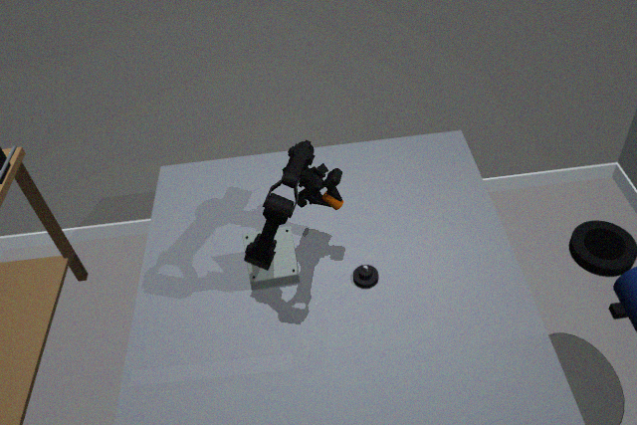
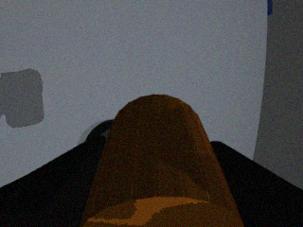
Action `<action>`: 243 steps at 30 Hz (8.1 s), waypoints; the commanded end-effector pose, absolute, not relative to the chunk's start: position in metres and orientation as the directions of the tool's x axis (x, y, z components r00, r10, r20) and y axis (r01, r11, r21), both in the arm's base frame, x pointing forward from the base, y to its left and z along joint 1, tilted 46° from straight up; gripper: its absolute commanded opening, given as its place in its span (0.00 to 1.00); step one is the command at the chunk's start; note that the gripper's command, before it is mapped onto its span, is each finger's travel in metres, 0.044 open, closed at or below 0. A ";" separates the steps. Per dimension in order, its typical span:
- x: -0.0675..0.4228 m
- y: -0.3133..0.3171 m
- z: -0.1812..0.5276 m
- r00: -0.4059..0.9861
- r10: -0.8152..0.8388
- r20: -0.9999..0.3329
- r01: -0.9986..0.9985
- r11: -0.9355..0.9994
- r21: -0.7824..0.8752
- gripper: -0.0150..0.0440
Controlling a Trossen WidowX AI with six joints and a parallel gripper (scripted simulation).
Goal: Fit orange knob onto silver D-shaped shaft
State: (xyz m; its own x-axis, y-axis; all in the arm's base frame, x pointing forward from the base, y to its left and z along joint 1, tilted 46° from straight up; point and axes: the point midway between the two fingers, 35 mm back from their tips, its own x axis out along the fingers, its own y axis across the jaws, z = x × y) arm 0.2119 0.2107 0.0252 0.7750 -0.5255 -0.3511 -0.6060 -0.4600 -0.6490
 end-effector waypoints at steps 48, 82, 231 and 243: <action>0.278 0.101 -0.092 0.188 -0.685 -0.703 -0.964 0.010 -0.268 0.25; 0.283 0.091 -0.104 0.185 -0.685 -0.704 -0.963 0.017 -0.269 0.66; 0.267 0.187 -0.007 0.185 -0.681 -0.708 -0.964 0.013 -0.264 0.25; 0.289 0.161 0.012 0.185 -0.672 -0.717 -0.965 0.012 -0.260 0.25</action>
